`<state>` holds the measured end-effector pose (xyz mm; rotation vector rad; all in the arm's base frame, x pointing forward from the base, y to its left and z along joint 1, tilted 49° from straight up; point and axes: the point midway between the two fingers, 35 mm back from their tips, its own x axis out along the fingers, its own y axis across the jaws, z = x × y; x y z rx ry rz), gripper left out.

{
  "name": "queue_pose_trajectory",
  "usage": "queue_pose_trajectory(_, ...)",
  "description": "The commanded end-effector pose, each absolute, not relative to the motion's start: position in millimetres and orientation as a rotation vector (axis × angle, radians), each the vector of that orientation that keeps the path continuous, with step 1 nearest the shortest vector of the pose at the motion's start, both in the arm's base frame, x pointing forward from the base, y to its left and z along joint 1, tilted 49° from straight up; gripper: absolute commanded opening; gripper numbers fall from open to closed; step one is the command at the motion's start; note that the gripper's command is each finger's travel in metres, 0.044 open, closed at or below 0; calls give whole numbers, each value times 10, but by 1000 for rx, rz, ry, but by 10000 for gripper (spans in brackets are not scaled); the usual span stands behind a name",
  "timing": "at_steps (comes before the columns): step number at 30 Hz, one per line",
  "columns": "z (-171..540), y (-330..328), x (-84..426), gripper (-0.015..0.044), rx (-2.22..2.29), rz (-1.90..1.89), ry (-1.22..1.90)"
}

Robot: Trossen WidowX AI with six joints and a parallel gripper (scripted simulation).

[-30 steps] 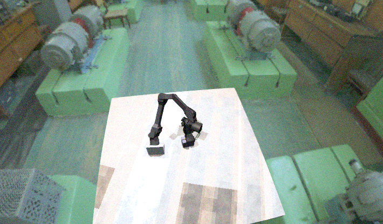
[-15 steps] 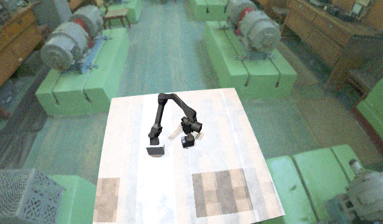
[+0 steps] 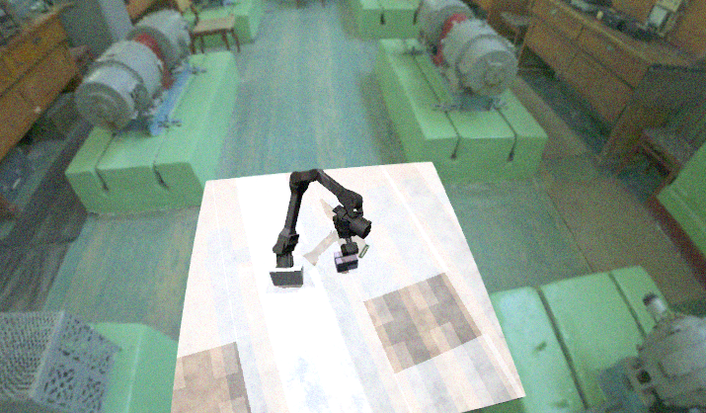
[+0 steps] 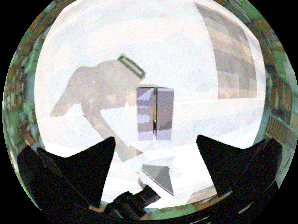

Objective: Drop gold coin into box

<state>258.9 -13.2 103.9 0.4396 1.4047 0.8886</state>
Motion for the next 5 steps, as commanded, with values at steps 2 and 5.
queue_pose_trajectory(2, 1060, -152, 2591, 440, 433, 894, 1408)
queue_pose_trajectory(5, 1060, -152, 2591, 440, 433, 894, 1408)
